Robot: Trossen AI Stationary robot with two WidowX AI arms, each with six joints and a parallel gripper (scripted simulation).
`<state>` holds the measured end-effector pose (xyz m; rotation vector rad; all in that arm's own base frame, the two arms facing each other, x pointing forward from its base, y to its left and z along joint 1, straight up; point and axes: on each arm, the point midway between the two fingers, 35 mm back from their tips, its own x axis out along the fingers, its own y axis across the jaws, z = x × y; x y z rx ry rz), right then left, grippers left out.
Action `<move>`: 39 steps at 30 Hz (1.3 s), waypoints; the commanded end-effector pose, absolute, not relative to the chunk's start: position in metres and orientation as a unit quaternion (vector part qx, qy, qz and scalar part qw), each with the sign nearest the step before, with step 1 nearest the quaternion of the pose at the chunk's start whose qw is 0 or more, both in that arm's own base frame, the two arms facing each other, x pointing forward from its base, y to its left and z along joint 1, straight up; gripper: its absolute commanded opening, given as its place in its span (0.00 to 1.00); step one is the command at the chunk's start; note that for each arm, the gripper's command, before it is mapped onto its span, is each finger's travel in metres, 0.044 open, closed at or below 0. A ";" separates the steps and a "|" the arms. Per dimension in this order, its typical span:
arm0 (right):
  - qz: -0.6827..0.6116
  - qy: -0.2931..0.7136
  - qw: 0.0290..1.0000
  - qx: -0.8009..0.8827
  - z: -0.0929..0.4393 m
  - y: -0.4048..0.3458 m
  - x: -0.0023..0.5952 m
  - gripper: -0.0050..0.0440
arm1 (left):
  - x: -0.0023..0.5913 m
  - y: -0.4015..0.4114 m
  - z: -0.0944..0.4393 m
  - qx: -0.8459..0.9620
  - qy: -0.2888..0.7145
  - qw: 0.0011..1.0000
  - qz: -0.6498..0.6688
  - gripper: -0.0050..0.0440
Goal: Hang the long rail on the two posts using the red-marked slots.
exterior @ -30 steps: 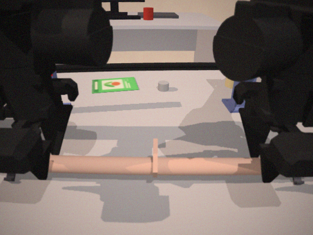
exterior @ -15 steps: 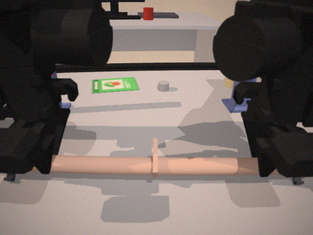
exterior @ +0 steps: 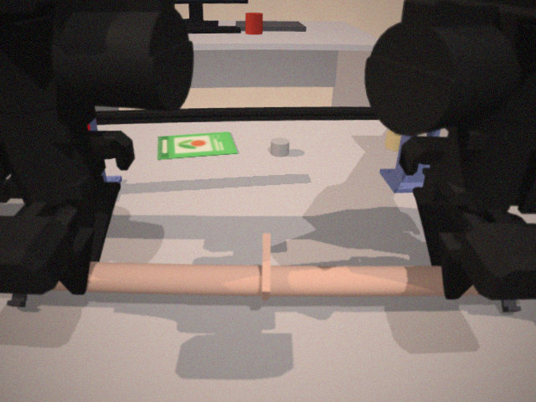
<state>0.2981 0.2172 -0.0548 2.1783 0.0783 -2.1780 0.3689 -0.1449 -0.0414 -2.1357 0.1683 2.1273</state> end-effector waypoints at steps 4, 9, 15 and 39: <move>-0.707 0.030 0.029 0.706 -0.024 0.218 0.299 0.10 | 0.368 -0.145 -0.011 -0.705 0.060 0.059 0.705 0.10; -0.706 0.032 0.031 0.706 -0.024 0.210 0.300 0.10 | 0.369 -0.140 -0.011 -0.705 0.057 0.056 0.705 0.10; -0.706 0.042 0.041 0.706 -0.023 0.178 0.303 0.10 | 0.374 -0.117 -0.010 -0.705 0.047 0.047 0.706 0.10; -0.704 0.052 0.059 0.705 -0.023 0.154 0.302 0.10 | 0.378 -0.105 -0.010 -0.706 0.029 0.036 0.707 0.10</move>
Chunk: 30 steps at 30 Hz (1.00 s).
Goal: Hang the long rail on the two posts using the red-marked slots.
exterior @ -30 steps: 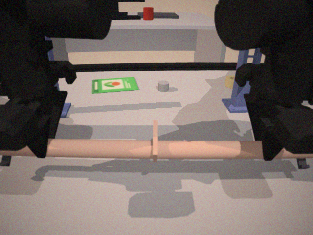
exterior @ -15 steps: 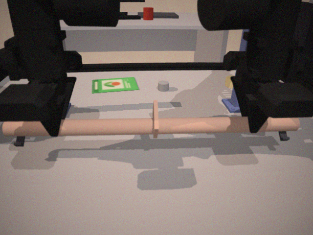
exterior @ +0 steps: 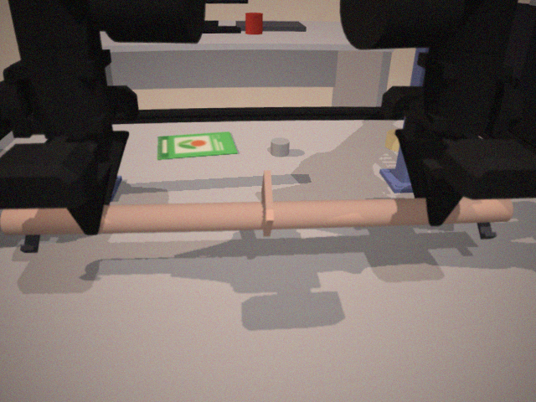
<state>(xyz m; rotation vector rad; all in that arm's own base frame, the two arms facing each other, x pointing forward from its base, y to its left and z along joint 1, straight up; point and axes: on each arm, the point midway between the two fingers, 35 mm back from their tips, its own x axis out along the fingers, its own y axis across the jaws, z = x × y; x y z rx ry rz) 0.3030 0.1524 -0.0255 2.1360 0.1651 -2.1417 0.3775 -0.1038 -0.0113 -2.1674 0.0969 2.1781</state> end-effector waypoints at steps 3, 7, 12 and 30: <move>-0.704 0.043 0.070 0.705 -0.024 0.154 0.302 0.10 | 0.378 -0.107 -0.010 -0.706 0.018 0.044 0.707 0.10; -0.702 0.024 0.094 0.706 -0.024 0.155 0.302 0.10 | 0.377 -0.110 -0.010 -0.706 -0.007 0.064 0.705 0.10; -0.698 0.007 0.115 0.707 -0.023 0.156 0.302 0.10 | 0.377 -0.113 -0.010 -0.707 -0.027 0.081 0.702 0.10; -0.686 -0.050 0.171 0.705 -0.023 0.161 0.301 0.10 | 0.377 -0.118 -0.010 -0.702 -0.084 0.138 0.694 0.10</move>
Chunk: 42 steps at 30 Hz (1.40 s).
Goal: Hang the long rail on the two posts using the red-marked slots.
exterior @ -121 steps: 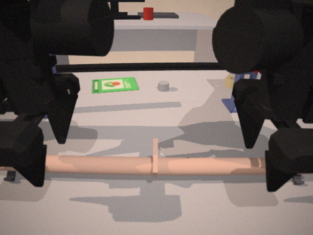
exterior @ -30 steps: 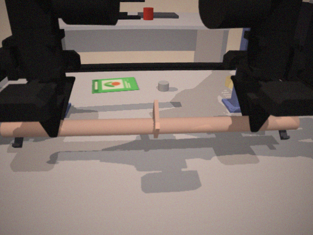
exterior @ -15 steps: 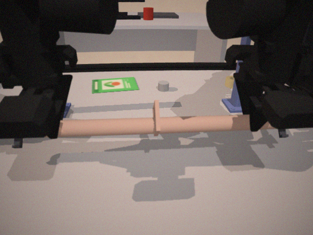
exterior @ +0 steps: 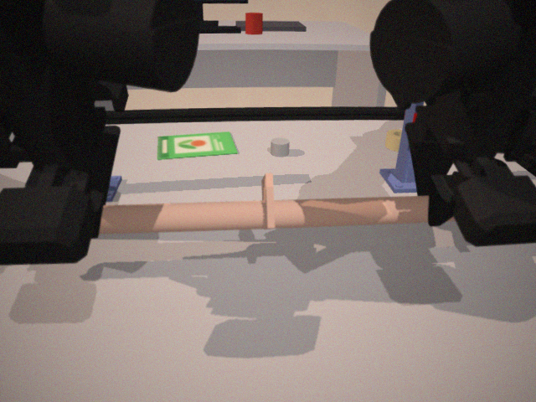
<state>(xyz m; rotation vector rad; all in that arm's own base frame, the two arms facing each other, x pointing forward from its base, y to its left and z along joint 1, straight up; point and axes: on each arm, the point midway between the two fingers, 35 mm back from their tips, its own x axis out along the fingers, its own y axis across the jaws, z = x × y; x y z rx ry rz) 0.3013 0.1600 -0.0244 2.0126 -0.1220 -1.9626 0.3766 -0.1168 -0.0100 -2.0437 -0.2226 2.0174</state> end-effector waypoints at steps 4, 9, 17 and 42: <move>-0.683 -0.064 0.184 0.703 -0.024 0.163 0.301 0.10 | 0.377 -0.119 -0.010 -0.699 -0.098 0.151 0.692 0.10; -0.678 -0.083 0.204 0.702 -0.024 0.165 0.301 0.10 | 0.377 -0.121 -0.011 -0.696 -0.117 0.171 0.687 0.10; -0.671 -0.102 0.223 0.700 -0.025 0.167 0.301 0.10 | 0.377 -0.123 -0.011 -0.694 -0.136 0.191 0.681 0.10; -0.666 -0.148 0.272 0.679 -0.027 0.170 0.301 0.10 | 0.376 -0.127 -0.023 -0.693 -0.186 0.233 0.656 0.10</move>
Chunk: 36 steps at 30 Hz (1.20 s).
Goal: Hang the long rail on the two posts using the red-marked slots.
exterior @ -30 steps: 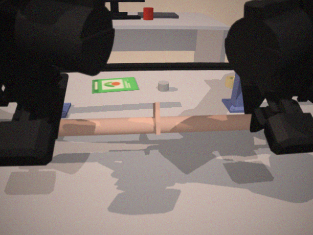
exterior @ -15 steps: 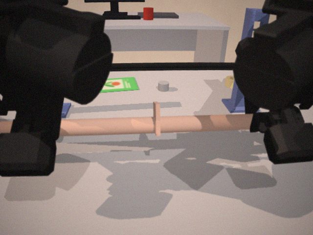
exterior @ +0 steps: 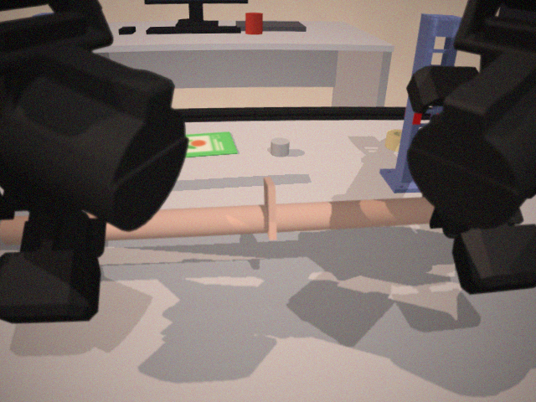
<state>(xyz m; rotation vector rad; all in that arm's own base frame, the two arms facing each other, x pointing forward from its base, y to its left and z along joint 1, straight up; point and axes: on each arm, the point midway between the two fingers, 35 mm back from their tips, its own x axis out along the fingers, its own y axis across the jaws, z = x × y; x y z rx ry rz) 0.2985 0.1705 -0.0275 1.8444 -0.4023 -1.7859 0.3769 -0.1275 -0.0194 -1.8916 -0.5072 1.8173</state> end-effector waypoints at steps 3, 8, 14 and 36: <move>-0.672 -0.145 0.273 0.673 -0.027 0.170 0.301 0.10 | 0.376 -0.127 -0.029 -0.700 -0.186 0.229 0.651 0.10; -0.682 -0.141 0.273 0.664 -0.027 0.170 0.301 0.10 | 0.375 -0.127 -0.038 -0.711 -0.187 0.222 0.641 0.10; -0.687 -0.138 0.273 0.659 -0.027 0.170 0.302 0.10 | 0.375 -0.127 -0.042 -0.716 -0.187 0.219 0.636 0.10; -0.687 -0.138 0.273 0.659 -0.028 0.170 0.300 0.10 | 0.376 -0.127 -0.040 -0.716 -0.187 0.219 0.636 0.79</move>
